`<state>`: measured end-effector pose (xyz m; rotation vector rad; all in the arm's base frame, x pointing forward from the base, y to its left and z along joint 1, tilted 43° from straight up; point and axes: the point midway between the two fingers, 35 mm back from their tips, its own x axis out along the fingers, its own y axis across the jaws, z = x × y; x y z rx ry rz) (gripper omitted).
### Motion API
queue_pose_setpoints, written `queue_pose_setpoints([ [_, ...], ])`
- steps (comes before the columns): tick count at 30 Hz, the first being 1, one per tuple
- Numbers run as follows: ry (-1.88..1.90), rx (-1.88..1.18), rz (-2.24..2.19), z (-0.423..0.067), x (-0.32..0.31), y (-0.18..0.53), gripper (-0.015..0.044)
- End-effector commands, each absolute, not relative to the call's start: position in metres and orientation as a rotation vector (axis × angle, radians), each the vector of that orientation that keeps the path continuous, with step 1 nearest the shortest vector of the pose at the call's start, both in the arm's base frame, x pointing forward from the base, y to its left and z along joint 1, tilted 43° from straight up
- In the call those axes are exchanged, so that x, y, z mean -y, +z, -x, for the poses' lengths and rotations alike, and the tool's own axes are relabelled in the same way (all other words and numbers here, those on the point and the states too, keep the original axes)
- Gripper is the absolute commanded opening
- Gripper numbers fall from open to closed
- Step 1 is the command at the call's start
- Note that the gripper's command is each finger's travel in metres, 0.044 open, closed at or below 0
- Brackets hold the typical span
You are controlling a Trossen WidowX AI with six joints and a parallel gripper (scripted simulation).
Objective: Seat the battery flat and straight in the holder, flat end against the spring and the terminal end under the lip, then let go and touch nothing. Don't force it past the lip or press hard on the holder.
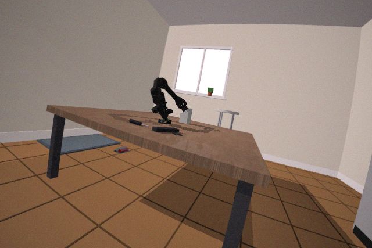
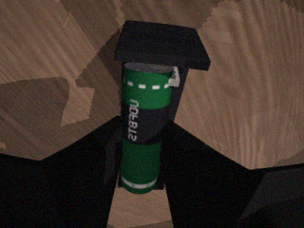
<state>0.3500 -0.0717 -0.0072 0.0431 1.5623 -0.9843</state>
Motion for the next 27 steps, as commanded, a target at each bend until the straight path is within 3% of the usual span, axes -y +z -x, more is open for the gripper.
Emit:
queue_pose_setpoints([
  [1, -0.98, -1.521, -0.033, -0.3547, 0.0743, -0.0096, 0.0066],
  [27, -0.959, -1.409, 0.028, -0.3502, 0.0746, -0.0133, 0.0066],
])
